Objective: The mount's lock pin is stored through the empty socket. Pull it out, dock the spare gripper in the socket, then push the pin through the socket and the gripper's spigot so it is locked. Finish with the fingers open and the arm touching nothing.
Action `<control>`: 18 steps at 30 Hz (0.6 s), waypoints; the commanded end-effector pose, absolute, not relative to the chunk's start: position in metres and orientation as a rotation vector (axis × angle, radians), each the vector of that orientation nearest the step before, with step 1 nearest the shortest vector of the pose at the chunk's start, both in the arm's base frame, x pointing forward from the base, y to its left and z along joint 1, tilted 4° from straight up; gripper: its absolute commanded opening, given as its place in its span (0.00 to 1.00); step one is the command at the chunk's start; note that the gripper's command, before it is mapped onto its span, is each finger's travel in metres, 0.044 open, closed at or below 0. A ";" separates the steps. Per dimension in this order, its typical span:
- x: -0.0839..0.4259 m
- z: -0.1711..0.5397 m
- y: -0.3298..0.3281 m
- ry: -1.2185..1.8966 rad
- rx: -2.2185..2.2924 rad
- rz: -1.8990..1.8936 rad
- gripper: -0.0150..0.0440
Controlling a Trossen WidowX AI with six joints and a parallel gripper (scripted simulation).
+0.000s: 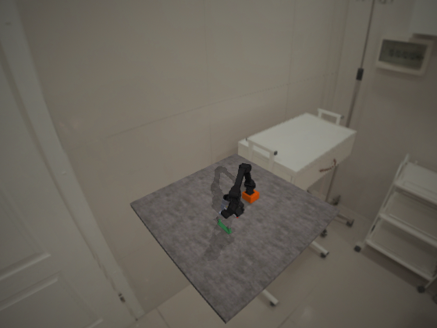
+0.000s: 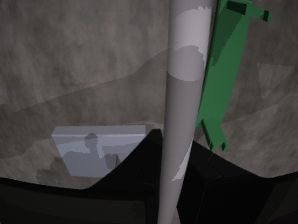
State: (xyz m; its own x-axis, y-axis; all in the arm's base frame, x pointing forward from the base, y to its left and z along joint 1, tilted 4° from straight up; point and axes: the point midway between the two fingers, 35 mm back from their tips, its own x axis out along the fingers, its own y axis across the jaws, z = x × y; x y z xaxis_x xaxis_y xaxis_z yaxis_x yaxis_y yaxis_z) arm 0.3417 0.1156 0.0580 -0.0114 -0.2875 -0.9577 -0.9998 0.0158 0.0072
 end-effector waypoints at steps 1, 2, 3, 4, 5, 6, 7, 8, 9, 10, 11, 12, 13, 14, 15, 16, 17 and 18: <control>0.331 0.060 0.117 1.430 -1.405 1.057 0.25; 0.328 0.060 0.118 1.429 -1.406 1.058 0.25; 0.325 0.061 0.118 1.428 -1.407 1.060 0.25; 0.322 0.061 0.118 1.427 -1.408 1.061 0.25; 0.320 0.061 0.118 1.427 -1.409 1.062 0.25; 0.317 0.061 0.118 1.426 -1.410 1.064 0.25; 0.314 0.062 0.118 1.425 -1.411 1.065 0.25; 0.311 0.062 0.118 1.425 -1.413 1.067 0.25; 0.308 0.062 0.118 1.424 -1.414 1.068 0.25; 0.305 0.062 0.118 1.423 -1.415 1.069 0.25; 0.302 0.063 0.118 1.422 -1.416 1.071 0.25; 0.299 0.063 0.118 1.422 -1.417 1.072 0.25; 0.297 0.063 0.118 1.421 -1.418 1.073 0.25; 0.296 0.063 0.118 1.421 -1.419 1.074 0.25; 0.295 0.063 0.118 1.421 -1.419 1.074 0.25; 0.295 0.062 0.118 1.421 -1.419 1.074 0.25; 0.295 0.060 0.118 1.421 -1.419 1.074 0.25; 0.296 0.058 0.118 1.420 -1.419 1.075 0.25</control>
State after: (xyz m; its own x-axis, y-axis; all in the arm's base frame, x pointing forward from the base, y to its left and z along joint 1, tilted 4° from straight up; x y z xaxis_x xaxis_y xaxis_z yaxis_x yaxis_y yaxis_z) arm 0.2974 0.1176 0.0618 -0.0077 -0.2844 -0.9587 -0.9999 -0.0104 0.0111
